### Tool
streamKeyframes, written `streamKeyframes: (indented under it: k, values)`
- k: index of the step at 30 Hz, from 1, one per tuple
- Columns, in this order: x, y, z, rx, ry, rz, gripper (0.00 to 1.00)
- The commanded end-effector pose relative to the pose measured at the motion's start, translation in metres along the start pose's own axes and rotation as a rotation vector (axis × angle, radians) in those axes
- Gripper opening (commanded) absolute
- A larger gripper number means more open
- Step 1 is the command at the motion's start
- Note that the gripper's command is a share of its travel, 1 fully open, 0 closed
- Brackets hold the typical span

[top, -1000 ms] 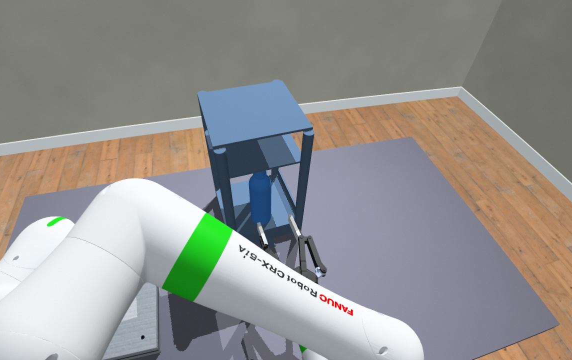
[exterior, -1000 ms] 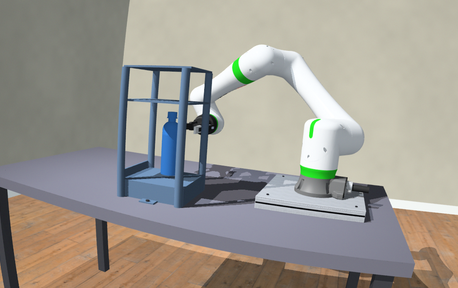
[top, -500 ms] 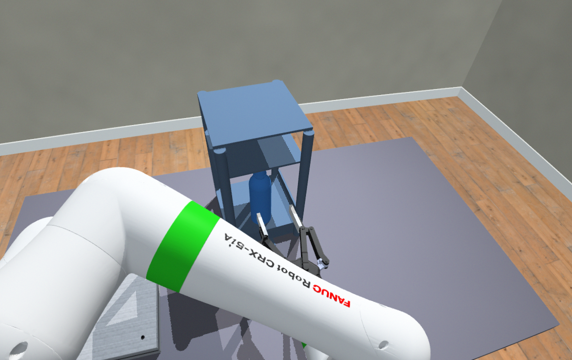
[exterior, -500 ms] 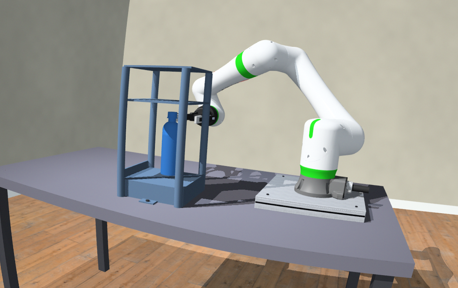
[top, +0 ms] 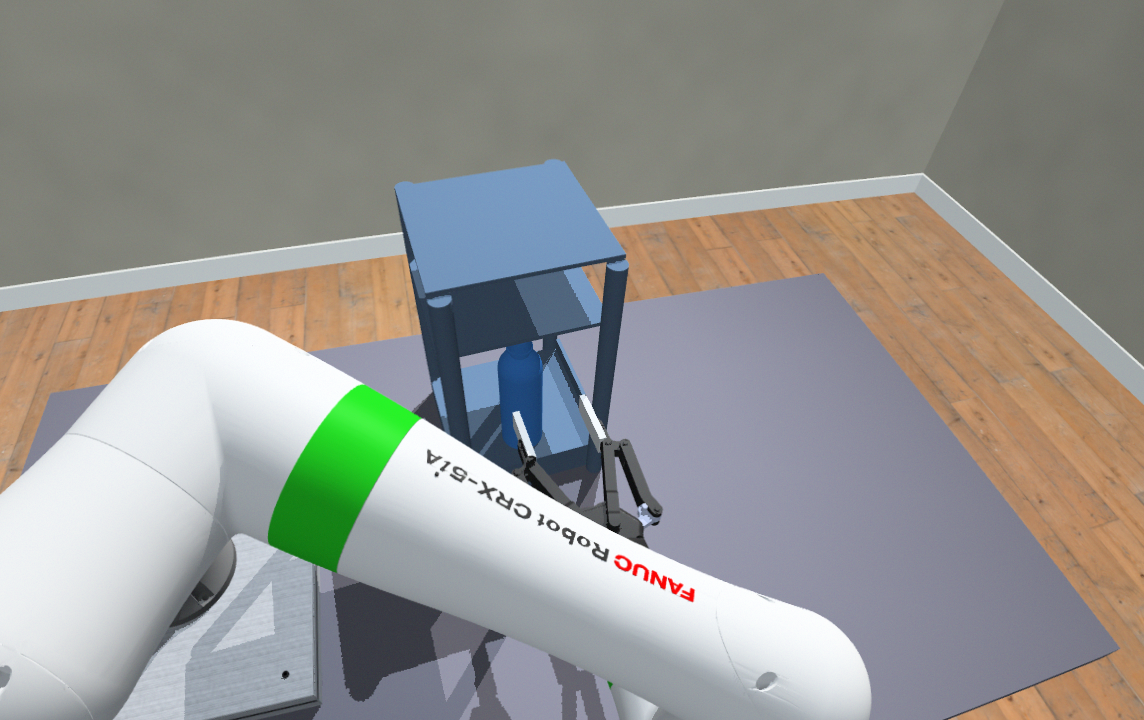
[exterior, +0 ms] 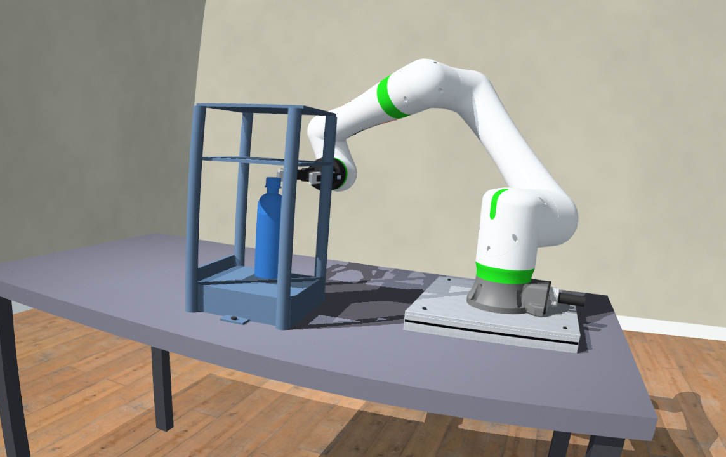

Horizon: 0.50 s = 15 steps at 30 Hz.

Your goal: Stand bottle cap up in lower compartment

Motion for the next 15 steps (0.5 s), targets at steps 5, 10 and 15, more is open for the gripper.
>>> streamKeyframes:
  k: [5,10,15]
  values:
    - [-0.0043,0.0,-0.0011,0.0,0.0,0.0,0.5]
    - [-0.0046,0.0,-0.0011,0.0,0.0,0.0,0.5]
    - [-0.0046,0.0,-0.0011,0.0,0.0,0.0,1.0]
Point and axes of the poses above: the point where the finger pads meet when closed, its own y axis back along the fingers, its own z axis across the jaws, x = y × z, the point moved 1 cm from there along y, back along the fingers, and after that the axes turned 13 degrees about y, right-handed, at the moved point
